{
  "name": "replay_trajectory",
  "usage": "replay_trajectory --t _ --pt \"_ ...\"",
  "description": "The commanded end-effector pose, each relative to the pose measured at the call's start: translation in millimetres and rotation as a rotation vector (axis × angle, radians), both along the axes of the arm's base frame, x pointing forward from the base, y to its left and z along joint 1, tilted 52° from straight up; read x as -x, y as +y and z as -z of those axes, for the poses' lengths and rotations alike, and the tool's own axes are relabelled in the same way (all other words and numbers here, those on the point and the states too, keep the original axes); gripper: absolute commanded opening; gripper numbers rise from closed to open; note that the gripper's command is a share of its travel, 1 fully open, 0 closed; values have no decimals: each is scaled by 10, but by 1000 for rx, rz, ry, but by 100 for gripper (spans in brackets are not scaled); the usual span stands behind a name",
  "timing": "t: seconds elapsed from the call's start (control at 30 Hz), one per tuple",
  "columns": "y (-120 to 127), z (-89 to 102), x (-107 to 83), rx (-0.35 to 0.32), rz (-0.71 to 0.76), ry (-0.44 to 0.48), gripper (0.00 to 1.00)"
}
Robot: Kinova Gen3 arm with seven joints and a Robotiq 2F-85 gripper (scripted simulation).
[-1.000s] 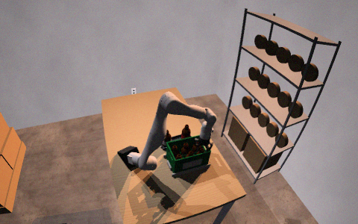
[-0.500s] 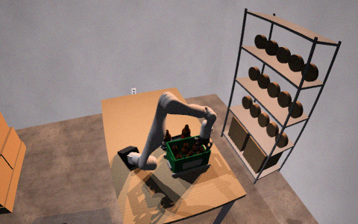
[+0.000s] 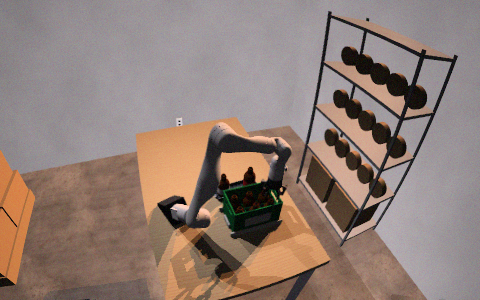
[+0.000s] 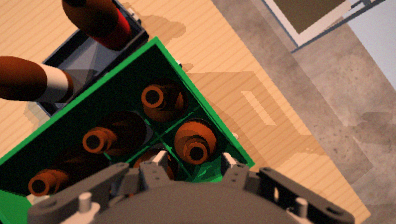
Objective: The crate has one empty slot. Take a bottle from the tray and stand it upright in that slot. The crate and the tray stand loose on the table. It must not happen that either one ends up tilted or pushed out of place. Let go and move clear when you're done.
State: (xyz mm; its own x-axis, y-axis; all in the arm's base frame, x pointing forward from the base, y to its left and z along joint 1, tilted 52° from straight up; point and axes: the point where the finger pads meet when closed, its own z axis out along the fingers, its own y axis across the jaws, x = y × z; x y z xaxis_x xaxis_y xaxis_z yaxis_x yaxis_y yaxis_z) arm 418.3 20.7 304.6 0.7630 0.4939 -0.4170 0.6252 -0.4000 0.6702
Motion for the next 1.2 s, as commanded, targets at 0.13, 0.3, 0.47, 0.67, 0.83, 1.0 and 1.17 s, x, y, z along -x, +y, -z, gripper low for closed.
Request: replay_trajectory --t 0.13,0.3,0.47,0.67,0.83,1.0,1.17 --pt "161 -148 17 2 -7 -5 64" --pt "241 -211 35 2 -7 -5 64" --pt "277 -240 43 2 -7 -5 64" --pt "322 -275 53 2 -7 -5 64" --pt "334 -285 56 2 -7 -5 64" --pt "335 -286 56 2 -7 -5 64" --pt "335 -286 56 2 -7 -5 0"
